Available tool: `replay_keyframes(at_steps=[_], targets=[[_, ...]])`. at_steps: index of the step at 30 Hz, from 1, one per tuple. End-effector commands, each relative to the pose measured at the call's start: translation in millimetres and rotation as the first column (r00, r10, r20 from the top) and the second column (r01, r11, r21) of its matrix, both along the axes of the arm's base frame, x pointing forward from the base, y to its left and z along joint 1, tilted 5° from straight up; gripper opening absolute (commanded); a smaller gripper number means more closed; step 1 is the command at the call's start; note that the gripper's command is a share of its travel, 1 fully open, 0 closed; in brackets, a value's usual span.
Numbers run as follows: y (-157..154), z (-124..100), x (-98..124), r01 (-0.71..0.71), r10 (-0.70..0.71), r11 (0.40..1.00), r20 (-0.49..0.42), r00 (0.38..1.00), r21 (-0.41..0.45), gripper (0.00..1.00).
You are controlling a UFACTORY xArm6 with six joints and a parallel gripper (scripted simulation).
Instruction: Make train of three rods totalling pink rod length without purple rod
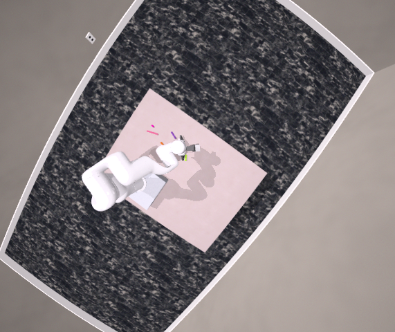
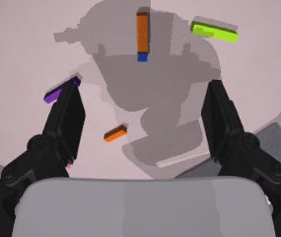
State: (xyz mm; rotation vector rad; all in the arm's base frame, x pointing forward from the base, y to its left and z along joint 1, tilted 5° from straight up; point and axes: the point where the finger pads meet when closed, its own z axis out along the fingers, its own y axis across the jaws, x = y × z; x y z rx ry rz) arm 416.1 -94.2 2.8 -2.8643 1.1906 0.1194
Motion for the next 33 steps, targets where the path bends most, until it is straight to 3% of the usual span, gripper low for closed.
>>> replay_keyframes(at_steps=[1,17,22,32,33], targets=[[-0.5,1.7,1.8,0.000,0.000,1.000,0.005,1.000,-0.001,1.00],[4.2,1.5,0.5,0.024,-0.024,1.000,0.003,1.000,-0.002,1.00],[36.9,-0.2,-10.3,0.191,-0.191,0.981,-0.006,0.981,-0.010,1.00],[72.5,-2.3,-26.8,0.382,-0.383,0.924,-0.015,0.924,-0.023,1.00],[83.1,-3.0,-32.8,0.440,-0.440,0.898,-0.018,0.898,-0.027,1.00]])
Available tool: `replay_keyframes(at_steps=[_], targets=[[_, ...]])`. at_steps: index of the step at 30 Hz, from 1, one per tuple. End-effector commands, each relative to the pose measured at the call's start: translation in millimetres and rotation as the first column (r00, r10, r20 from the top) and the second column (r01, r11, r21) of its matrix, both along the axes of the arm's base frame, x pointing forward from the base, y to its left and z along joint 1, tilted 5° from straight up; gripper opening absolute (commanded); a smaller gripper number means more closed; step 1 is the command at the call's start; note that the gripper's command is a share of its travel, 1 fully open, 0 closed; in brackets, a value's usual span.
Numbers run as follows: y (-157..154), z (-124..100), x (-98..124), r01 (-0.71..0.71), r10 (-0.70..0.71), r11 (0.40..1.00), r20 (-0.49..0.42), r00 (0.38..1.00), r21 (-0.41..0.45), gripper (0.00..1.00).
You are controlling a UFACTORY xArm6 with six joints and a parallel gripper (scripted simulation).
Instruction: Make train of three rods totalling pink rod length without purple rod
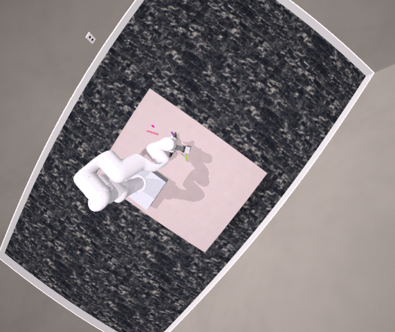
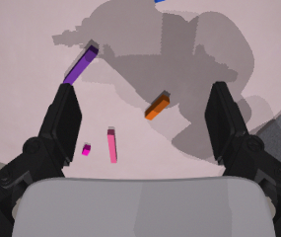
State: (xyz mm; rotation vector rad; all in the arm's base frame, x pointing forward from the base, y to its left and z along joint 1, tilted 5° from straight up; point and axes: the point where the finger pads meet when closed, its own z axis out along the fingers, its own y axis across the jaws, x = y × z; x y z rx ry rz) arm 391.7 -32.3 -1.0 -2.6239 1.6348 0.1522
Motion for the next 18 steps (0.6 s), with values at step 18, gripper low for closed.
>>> replay_keyframes(at_steps=[18], targets=[[81.0,-4.4,-55.2,0.520,-0.522,0.852,-0.019,0.853,-0.064,1.00]])
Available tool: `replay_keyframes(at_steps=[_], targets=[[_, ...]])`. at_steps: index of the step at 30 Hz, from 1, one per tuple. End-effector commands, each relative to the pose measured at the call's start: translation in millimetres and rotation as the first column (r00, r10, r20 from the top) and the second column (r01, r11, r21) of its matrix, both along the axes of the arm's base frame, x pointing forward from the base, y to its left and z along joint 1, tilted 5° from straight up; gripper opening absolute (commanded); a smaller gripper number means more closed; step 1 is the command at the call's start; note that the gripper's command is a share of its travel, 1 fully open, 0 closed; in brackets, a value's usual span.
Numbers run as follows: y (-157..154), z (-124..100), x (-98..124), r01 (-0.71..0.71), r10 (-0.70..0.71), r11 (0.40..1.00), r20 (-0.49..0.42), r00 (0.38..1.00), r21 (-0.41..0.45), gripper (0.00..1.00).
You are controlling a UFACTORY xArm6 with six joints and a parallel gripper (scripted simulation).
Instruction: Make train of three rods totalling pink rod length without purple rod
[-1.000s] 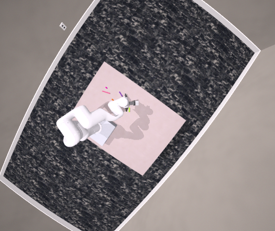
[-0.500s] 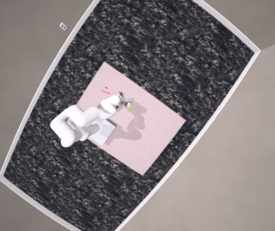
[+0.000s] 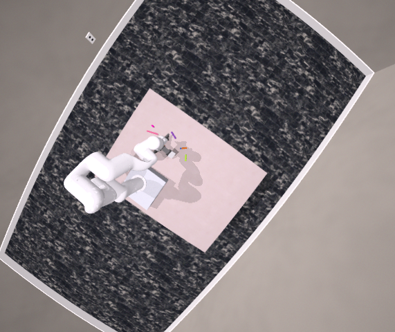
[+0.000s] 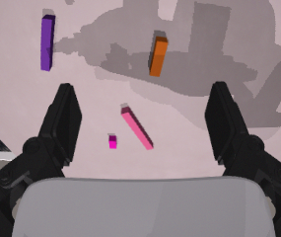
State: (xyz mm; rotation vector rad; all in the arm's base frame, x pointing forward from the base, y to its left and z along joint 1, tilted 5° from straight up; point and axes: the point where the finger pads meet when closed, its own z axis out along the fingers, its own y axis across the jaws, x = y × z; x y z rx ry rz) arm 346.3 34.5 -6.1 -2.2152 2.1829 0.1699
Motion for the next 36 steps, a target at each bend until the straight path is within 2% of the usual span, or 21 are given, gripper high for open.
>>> replay_keyframes(at_steps=[1,6,7,36], targets=[[16.5,0.4,-12.4,0.129,-0.129,0.991,-0.001,0.992,-0.040,1.00],[19.5,0.0,-15.6,0.154,-0.154,0.987,-0.002,0.988,-0.042,1.00],[19.5,0.0,-15.6,0.154,-0.154,0.987,-0.002,0.988,-0.042,0.24],[19.5,0.0,-15.6,0.154,-0.154,0.987,-0.002,0.988,-0.042,0.24]])
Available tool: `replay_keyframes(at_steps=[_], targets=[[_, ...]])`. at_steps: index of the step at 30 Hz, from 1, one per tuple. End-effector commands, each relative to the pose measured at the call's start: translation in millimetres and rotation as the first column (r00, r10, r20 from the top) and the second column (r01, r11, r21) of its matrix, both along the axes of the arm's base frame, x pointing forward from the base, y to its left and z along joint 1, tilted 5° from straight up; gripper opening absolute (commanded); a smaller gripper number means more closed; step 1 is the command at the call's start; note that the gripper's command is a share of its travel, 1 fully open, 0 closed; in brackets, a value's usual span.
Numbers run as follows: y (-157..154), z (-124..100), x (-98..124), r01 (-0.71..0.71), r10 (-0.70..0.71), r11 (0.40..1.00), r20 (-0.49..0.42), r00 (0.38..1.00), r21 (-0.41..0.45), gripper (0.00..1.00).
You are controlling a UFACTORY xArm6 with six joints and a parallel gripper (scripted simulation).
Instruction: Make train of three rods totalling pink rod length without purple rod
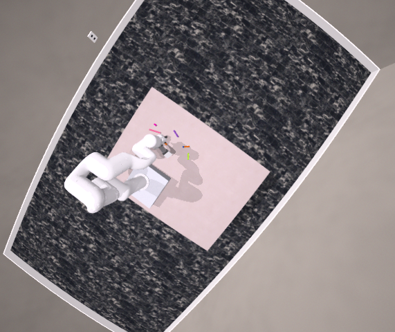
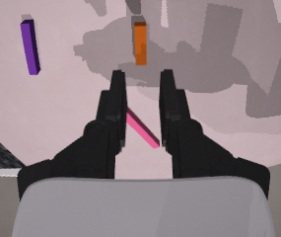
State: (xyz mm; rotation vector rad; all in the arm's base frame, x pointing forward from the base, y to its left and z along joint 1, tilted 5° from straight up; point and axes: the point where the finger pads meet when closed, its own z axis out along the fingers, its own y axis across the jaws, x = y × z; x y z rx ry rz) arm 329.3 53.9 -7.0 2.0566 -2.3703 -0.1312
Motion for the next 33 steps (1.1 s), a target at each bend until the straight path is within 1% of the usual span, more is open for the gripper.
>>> replay_keyframes(at_steps=[1,17,33], targets=[[0.2,0.9,1.4,0.000,0.000,1.000,0.003,1.000,0.000,0.24],[0.3,-1.6,1.3,0.000,0.000,1.000,0.003,1.000,0.000,0.24],[1.4,-17.9,0.4,0.000,0.000,1.000,0.003,1.000,0.000,0.24]])
